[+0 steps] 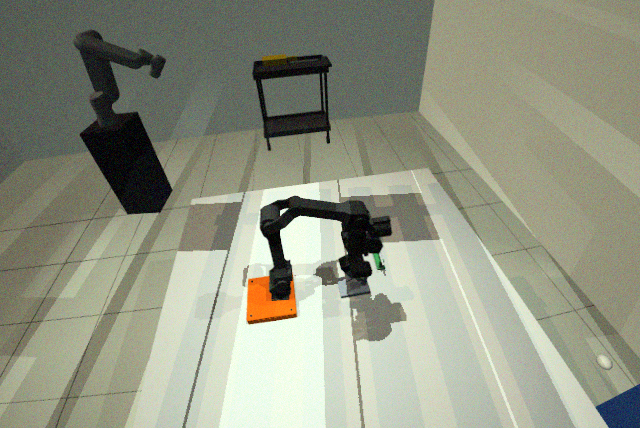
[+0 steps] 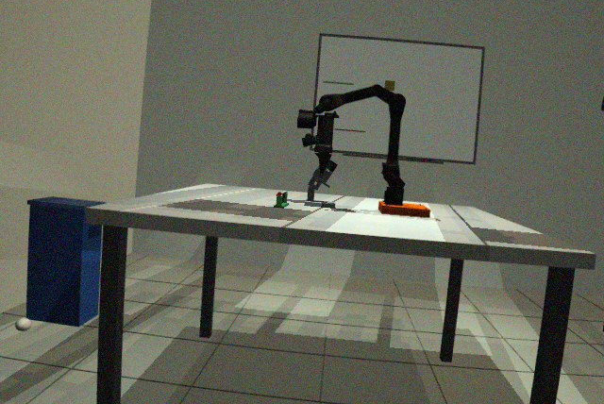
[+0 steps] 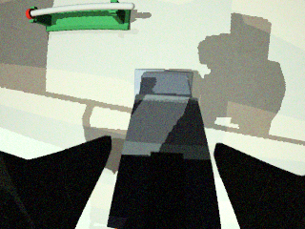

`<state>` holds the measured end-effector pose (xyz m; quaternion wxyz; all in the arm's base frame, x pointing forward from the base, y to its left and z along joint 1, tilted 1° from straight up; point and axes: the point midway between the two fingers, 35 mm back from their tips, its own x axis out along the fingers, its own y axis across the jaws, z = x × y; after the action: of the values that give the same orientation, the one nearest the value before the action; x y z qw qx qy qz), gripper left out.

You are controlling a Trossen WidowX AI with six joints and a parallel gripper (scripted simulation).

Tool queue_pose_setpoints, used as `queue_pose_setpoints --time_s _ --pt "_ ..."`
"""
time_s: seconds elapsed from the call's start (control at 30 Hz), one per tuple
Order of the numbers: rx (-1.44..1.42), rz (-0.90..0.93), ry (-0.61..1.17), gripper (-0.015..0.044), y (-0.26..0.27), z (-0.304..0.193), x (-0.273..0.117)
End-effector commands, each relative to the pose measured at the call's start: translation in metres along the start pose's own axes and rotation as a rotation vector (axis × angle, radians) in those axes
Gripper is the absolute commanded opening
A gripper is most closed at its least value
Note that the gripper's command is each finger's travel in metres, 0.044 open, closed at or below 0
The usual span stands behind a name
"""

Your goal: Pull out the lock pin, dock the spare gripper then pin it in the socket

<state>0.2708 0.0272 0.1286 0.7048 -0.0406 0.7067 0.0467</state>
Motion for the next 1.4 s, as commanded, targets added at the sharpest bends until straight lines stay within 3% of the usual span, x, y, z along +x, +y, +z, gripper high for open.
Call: queue_pose_setpoints --time_s 0.0,1.37 --pt "0.0 -0.001 -0.001 0.044 0.0 0.0 0.0" --pt "0.007 0.001 0.069 0.044 0.0 -0.053 -0.061"
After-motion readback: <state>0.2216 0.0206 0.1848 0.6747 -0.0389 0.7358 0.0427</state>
